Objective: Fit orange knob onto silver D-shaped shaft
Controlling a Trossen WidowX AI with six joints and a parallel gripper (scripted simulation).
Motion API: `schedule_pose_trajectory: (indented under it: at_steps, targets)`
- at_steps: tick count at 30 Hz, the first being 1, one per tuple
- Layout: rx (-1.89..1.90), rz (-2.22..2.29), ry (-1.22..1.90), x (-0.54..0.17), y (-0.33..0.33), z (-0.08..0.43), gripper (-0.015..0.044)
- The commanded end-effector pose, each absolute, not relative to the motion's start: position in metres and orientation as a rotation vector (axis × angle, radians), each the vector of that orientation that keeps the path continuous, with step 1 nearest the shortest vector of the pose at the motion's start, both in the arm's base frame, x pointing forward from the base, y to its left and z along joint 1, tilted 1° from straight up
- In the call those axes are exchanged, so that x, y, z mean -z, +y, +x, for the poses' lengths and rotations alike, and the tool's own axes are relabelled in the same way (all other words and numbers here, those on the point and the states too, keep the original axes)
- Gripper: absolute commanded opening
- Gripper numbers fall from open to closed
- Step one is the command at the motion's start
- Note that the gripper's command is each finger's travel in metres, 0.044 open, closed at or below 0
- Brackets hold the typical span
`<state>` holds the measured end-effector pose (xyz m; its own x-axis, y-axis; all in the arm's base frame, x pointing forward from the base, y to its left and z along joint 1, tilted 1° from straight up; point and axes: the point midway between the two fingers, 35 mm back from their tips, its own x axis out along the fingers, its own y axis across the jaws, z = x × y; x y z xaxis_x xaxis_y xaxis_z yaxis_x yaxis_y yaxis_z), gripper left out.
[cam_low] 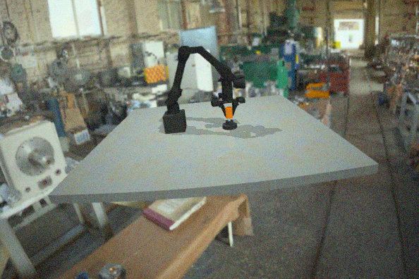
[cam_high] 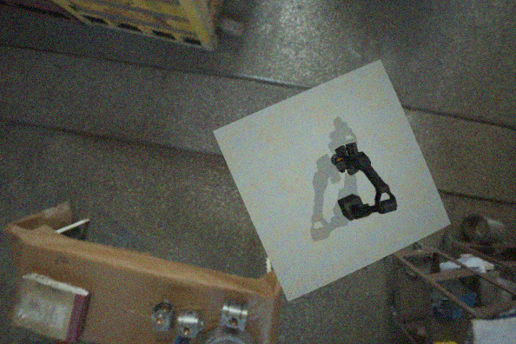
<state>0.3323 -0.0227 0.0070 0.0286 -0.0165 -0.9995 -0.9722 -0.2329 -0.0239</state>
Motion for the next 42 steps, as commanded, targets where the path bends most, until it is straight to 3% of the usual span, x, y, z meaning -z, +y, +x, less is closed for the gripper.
schedule_pose_trajectory:
  at_steps: [1, 42]
  targets:
    - [-1.354, -1.410, 1.076, -0.0079, -0.0223, 0.3331, 0.0000]
    - [-1.501, -1.560, 0.955, -0.0118, -0.0221, 0.3340, 0.0000]
